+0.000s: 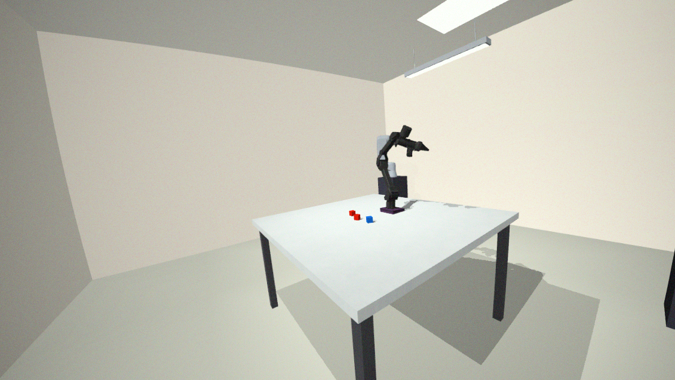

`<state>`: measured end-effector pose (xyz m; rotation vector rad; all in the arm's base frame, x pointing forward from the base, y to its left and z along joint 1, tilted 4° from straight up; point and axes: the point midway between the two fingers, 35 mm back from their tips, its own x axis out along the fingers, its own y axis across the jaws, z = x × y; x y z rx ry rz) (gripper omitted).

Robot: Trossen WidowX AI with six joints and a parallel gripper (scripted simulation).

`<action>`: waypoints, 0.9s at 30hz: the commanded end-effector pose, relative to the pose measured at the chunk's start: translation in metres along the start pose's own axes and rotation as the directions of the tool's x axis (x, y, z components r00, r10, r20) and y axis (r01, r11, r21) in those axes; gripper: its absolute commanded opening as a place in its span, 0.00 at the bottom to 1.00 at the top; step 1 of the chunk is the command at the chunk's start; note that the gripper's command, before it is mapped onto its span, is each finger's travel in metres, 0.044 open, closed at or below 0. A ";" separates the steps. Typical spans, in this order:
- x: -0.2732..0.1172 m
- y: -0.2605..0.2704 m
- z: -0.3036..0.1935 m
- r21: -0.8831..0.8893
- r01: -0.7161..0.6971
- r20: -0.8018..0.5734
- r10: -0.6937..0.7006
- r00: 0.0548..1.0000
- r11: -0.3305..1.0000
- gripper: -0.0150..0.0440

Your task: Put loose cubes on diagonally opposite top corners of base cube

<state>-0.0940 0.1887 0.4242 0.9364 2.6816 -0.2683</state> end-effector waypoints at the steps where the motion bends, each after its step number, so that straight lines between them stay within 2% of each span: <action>1: 0.002 0.028 0.009 -0.010 -0.077 0.039 0.078 0.996 0.997 0.70; 13: -0.016 0.112 0.049 -0.075 -0.307 0.186 0.315 0.931 0.949 0.70; 27: -0.066 0.188 0.113 -0.154 -0.468 0.390 0.489 0.780 0.870 0.70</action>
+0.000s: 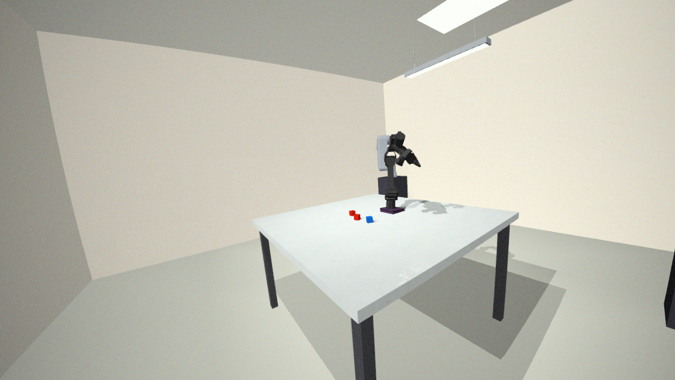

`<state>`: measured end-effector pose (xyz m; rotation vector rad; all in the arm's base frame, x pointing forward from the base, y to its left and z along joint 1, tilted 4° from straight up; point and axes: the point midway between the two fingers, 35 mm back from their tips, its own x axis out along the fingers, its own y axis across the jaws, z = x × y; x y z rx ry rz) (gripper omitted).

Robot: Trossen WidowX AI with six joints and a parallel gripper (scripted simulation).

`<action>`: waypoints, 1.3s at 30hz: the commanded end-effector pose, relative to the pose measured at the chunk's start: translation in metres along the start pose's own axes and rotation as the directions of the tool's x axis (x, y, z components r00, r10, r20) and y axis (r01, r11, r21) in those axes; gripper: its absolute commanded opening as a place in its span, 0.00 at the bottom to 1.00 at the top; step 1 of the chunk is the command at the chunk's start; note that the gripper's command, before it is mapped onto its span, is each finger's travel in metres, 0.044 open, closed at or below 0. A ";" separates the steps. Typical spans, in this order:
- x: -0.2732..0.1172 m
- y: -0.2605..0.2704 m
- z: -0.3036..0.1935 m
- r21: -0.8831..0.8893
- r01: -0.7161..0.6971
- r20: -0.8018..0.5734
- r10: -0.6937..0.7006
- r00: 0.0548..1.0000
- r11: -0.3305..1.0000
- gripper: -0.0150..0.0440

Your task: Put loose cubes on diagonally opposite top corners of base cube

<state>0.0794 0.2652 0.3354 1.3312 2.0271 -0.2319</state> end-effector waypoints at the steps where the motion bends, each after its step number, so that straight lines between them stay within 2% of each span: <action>1: 0.003 0.018 0.023 -0.003 -0.032 0.067 0.032 0.997 0.999 0.70; 19: -0.018 0.082 0.150 -0.027 -0.108 0.393 0.110 0.913 0.994 0.70; 39: -0.076 0.083 0.298 0.039 -0.006 0.655 -0.021 0.756 0.999 0.70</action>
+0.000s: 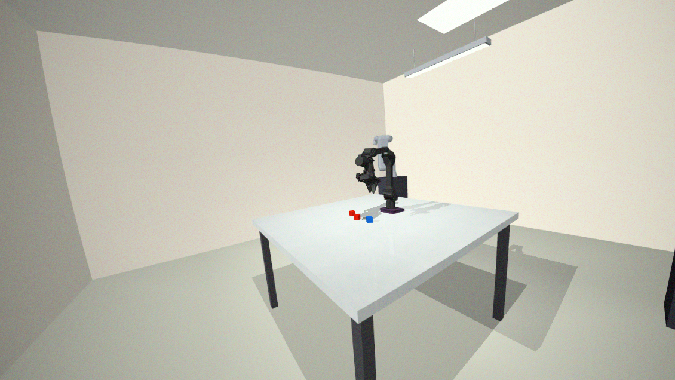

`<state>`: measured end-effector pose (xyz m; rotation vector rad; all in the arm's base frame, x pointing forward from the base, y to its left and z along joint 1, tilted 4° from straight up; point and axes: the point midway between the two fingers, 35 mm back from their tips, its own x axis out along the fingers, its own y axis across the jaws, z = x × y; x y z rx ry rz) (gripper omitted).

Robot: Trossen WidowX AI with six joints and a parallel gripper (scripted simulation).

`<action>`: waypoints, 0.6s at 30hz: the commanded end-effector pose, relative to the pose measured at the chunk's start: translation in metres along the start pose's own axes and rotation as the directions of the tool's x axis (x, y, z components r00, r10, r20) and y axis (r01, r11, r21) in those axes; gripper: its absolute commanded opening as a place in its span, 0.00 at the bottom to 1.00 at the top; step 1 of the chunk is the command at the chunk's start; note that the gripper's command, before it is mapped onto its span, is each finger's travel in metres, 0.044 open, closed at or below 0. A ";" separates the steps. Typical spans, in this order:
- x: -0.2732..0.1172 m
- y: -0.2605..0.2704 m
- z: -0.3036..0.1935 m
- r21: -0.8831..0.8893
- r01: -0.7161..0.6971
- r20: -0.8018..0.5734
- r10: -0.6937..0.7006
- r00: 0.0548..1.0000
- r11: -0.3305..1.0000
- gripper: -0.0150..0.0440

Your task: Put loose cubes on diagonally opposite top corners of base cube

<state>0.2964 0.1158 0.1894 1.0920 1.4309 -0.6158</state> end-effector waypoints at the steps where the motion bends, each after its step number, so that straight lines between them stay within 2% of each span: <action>1: 0.008 -0.006 0.026 -0.001 0.043 0.042 -0.043 0.998 0.999 0.70; 18: 0.029 -0.054 0.136 0.003 0.251 0.159 -0.248 0.955 0.968 0.70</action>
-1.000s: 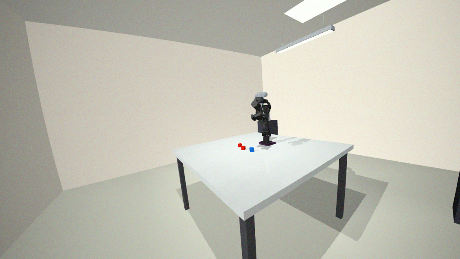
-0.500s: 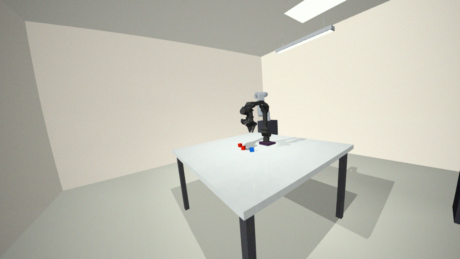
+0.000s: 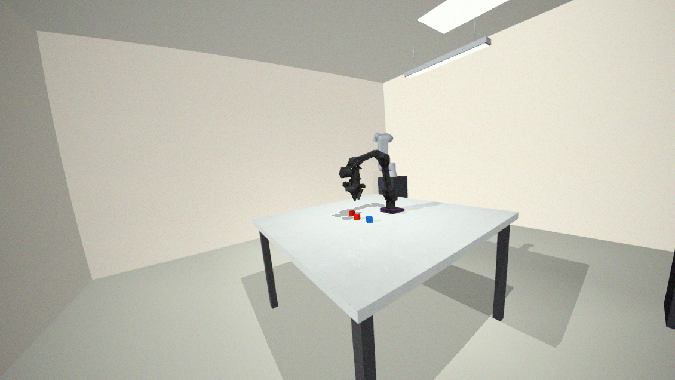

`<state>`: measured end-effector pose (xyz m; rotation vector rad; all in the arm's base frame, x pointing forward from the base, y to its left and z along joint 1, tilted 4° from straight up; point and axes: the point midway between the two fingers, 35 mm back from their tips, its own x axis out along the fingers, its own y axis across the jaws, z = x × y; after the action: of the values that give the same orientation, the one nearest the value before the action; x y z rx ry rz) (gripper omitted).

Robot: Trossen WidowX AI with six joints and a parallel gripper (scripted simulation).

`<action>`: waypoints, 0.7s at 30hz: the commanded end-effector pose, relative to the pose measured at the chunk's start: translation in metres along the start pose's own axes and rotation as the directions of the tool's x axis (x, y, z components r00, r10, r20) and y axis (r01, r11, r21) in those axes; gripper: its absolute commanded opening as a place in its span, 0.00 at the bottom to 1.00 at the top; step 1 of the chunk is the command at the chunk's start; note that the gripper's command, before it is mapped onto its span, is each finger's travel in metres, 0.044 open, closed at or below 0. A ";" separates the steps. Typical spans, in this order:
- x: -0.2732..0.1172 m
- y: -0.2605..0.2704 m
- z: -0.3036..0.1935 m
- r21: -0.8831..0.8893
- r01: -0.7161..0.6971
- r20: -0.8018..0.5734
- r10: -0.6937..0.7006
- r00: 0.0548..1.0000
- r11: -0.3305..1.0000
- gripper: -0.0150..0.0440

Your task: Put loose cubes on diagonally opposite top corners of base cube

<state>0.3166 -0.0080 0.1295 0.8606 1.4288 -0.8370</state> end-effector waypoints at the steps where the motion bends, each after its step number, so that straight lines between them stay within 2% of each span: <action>1: 0.005 -0.005 0.007 -0.010 0.026 0.004 -0.026 1.000 1.000 0.70; 10: 0.062 -0.006 0.008 -0.010 0.026 0.004 -0.026 1.000 1.000 0.70; 21: 0.083 -0.007 0.008 -0.010 0.026 0.004 -0.026 1.000 1.000 0.70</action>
<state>0.3132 -0.0155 0.0522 0.8434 1.4363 -0.8480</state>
